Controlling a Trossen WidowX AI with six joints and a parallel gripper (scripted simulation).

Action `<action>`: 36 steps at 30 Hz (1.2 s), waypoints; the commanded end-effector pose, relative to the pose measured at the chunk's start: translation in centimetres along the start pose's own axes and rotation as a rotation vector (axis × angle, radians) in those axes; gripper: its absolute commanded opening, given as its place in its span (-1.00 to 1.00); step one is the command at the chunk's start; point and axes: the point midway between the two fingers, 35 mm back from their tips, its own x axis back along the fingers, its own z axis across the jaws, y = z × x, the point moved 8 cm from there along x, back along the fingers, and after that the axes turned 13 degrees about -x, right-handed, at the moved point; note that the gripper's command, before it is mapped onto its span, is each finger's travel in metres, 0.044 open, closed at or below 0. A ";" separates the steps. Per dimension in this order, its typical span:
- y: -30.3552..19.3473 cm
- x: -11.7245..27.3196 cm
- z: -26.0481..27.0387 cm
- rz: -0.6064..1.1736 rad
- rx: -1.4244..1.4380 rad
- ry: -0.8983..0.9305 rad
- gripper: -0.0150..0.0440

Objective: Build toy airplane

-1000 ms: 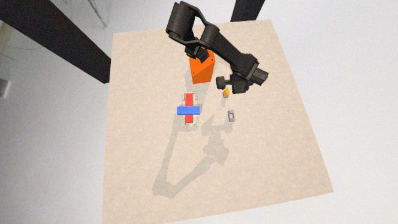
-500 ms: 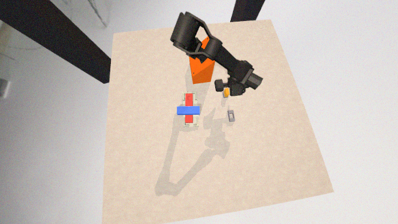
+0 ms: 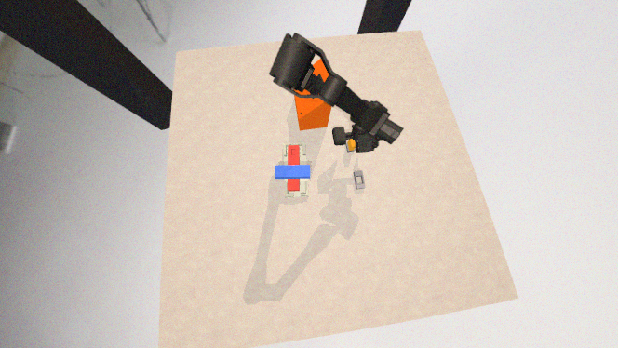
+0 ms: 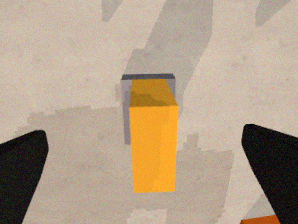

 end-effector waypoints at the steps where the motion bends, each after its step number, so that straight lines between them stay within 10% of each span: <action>1: -0.1 -0.8 -0.1 0.000 0.006 -0.008 1.00; 16: -0.2 -2.9 -0.3 -0.004 0.007 -0.012 1.00; 31: -0.2 -2.9 -0.3 -0.004 0.007 -0.012 -0.33; 36: -0.2 -2.9 -0.3 -0.004 0.007 -0.012 -0.45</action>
